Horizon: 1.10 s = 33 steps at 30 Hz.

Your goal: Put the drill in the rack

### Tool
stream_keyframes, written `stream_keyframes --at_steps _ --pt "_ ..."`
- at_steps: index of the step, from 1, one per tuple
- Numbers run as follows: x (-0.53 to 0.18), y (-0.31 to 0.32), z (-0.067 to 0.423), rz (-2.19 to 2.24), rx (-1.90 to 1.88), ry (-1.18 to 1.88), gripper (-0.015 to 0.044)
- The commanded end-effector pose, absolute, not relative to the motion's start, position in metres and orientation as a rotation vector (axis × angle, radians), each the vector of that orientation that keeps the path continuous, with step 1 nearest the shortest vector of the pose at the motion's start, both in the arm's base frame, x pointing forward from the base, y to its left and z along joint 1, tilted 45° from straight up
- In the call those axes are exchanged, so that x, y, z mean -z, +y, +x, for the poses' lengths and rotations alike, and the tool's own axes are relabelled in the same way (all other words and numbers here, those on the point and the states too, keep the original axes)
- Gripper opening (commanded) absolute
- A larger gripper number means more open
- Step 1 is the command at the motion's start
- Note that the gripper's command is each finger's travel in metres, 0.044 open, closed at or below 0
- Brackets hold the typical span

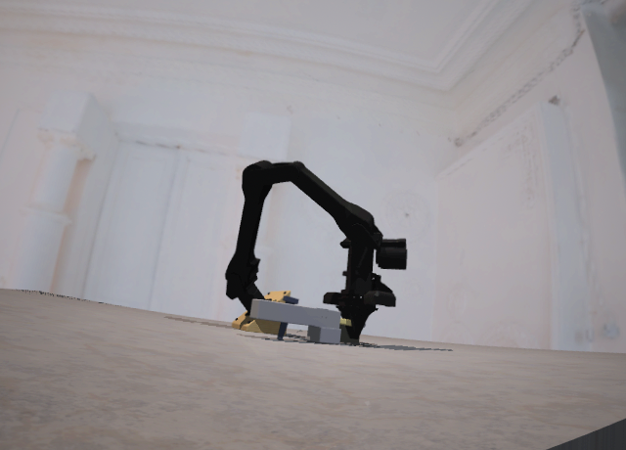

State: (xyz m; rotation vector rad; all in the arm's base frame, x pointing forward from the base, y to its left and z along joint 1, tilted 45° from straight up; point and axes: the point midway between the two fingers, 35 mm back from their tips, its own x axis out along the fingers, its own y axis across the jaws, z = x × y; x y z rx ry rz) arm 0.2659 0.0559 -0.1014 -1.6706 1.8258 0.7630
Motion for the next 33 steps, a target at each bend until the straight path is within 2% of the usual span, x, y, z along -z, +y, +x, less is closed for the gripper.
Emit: stream_keyframes --at_steps 1,33 --pt "0.1 0.057 0.266 -1.673 -0.76 1.825 0.0" --pt "0.119 0.079 0.267 -1.672 -0.76 1.824 0.0"
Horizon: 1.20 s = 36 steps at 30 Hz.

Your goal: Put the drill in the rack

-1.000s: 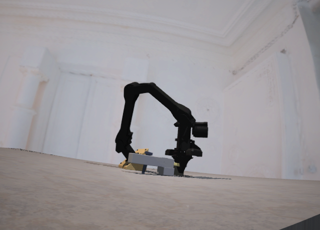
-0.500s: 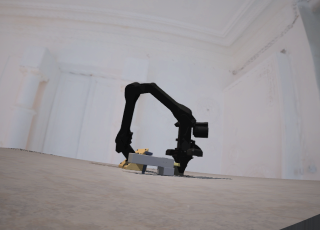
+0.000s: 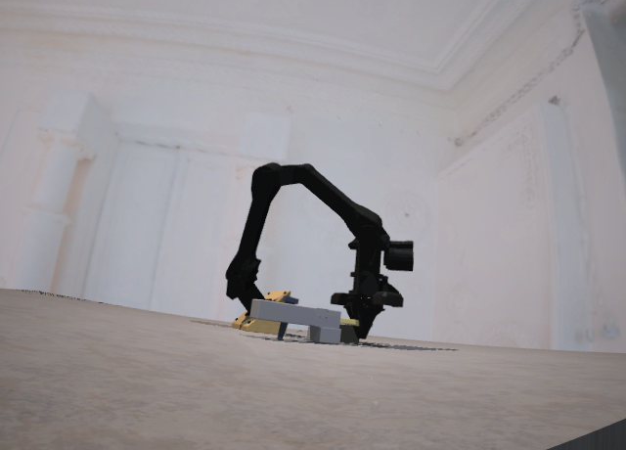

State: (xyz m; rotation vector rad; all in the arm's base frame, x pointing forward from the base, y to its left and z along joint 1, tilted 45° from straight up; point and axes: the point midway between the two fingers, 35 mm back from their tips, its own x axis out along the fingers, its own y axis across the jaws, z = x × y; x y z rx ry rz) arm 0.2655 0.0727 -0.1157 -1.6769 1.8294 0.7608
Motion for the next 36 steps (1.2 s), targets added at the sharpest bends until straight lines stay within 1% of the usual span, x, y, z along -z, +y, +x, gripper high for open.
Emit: stream_keyframes --at_steps 1,31,36 --pt "0.12 0.08 0.267 -1.672 -0.76 1.824 0.0" --pt "0.148 0.11 0.268 -1.67 -0.762 1.821 0.0" --pt "0.144 0.109 0.266 -1.67 -0.762 1.821 0.0"
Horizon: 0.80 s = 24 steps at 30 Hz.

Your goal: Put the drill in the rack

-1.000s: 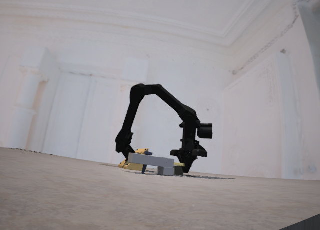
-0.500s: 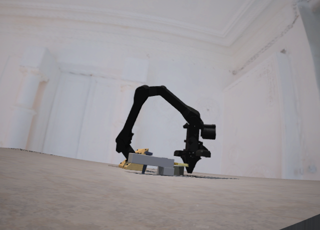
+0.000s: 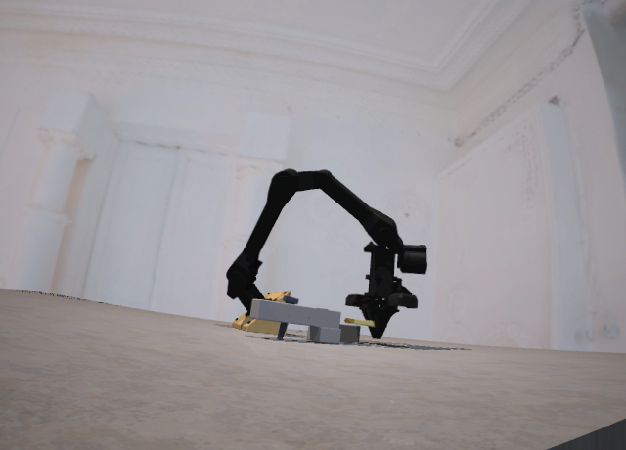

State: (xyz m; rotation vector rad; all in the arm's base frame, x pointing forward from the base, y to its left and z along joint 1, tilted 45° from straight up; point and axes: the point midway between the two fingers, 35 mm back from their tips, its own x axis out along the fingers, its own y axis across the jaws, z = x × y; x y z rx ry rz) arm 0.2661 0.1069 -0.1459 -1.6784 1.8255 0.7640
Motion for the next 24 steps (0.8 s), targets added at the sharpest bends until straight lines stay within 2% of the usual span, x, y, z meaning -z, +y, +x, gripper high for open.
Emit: stream_keyframes --at_steps 1,24 --pt "0.1433 0.109 0.2664 -1.67 -0.762 1.821 0.0" --pt "0.1356 0.1126 0.2658 -1.67 -0.762 1.821 0.0"
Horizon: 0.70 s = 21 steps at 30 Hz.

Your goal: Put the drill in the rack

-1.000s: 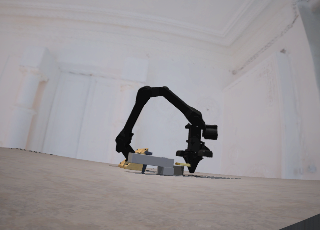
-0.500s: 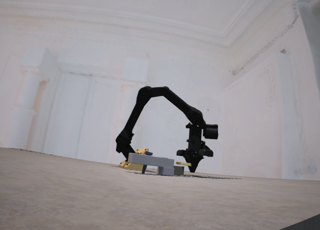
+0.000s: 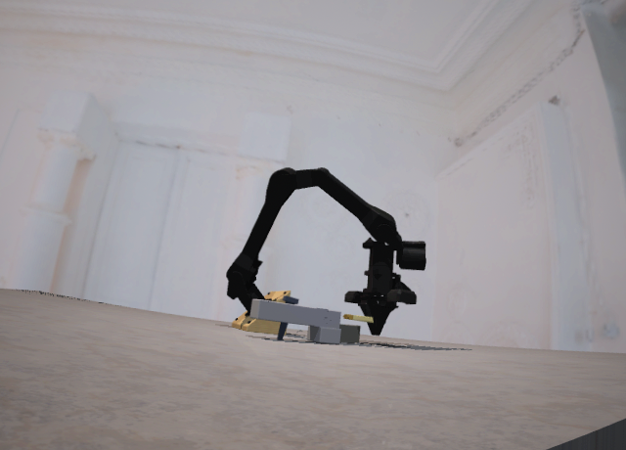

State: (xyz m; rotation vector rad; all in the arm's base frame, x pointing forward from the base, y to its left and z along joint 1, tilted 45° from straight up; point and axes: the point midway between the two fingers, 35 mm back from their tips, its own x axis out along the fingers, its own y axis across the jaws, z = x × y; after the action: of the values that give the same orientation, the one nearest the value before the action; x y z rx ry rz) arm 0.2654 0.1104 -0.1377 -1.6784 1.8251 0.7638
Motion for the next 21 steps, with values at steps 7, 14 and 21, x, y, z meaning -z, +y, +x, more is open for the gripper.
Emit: stream_keyframes --at_steps 7,14,21 --pt "0.1334 0.1137 0.2656 -1.67 -0.762 1.821 0.0" --pt "0.1312 0.1148 0.2654 -1.67 -0.762 1.821 0.0" --pt "0.1291 0.116 0.2652 -1.67 -0.763 1.821 0.0"
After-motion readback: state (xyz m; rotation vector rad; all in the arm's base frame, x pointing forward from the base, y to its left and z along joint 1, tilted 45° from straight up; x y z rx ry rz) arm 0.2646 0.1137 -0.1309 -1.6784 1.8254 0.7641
